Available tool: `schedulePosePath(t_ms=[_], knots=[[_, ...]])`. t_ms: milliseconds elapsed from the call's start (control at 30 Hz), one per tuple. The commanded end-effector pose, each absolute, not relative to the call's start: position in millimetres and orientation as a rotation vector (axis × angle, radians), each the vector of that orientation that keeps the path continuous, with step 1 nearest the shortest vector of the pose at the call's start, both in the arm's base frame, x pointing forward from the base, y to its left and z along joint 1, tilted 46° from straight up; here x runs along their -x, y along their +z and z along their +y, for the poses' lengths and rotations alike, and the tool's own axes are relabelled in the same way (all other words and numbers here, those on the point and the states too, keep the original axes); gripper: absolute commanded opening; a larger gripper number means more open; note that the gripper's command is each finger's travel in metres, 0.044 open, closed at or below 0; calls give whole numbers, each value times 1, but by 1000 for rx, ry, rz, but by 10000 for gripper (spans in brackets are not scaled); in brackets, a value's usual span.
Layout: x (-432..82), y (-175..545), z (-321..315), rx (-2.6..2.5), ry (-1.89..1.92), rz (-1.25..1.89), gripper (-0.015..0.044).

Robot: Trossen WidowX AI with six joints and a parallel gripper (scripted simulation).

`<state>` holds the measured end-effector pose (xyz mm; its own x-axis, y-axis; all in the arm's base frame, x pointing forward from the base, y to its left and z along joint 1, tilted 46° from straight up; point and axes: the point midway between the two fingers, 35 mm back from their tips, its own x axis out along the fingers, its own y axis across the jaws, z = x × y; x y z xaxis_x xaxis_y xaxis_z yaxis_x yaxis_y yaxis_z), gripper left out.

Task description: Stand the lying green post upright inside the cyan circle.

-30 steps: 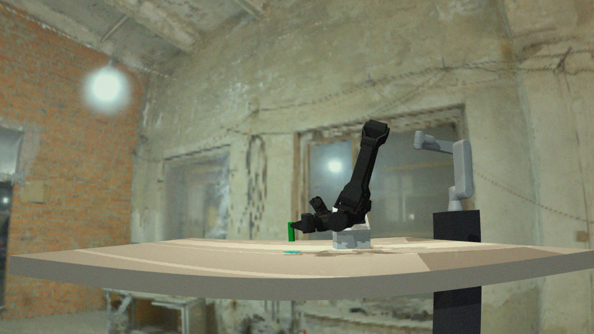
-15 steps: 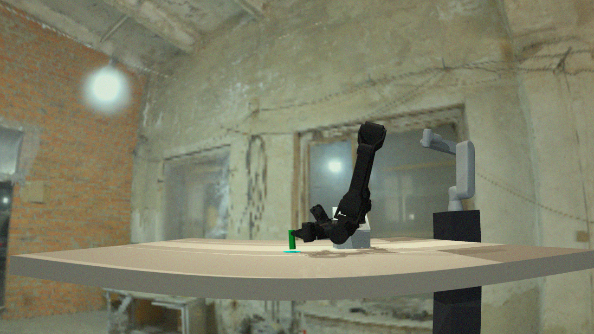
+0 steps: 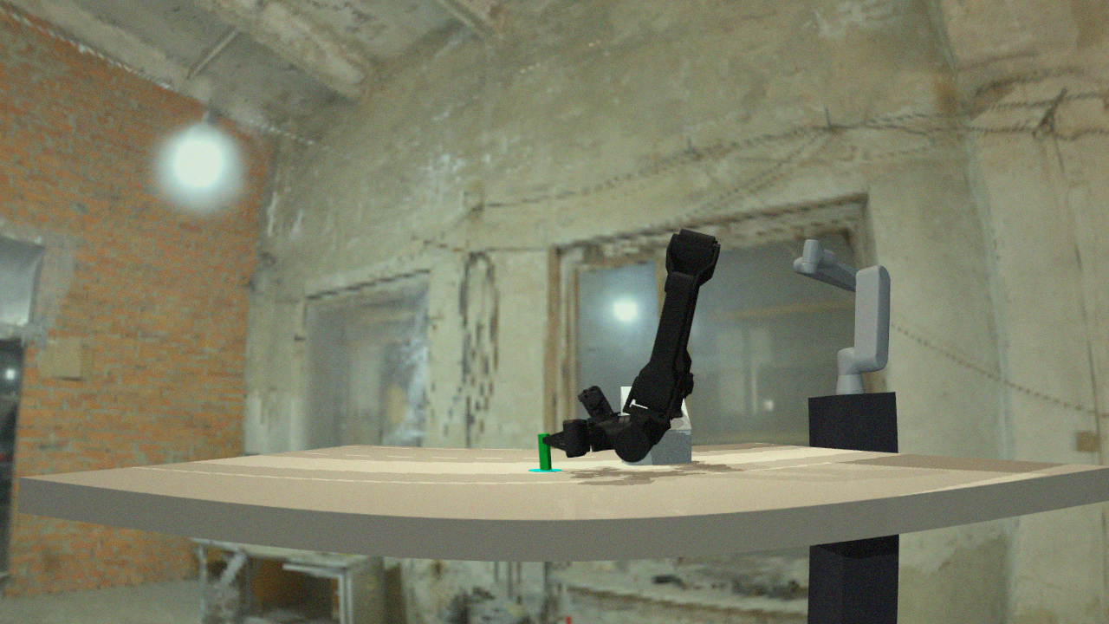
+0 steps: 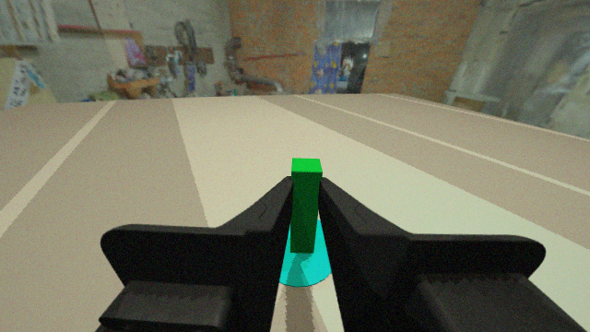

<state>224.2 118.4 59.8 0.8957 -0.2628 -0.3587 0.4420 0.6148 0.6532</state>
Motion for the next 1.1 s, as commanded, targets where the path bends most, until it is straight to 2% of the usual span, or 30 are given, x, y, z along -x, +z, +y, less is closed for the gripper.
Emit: schedulePosePath(t_ms=[0,333,367,1067], knots=[[-225,62,119,-823,-410,229,127],[-225,62,119,-823,-410,229,390],[-225,62,119,-823,-410,229,400],[-225,111,74,-834,-414,226,400]])
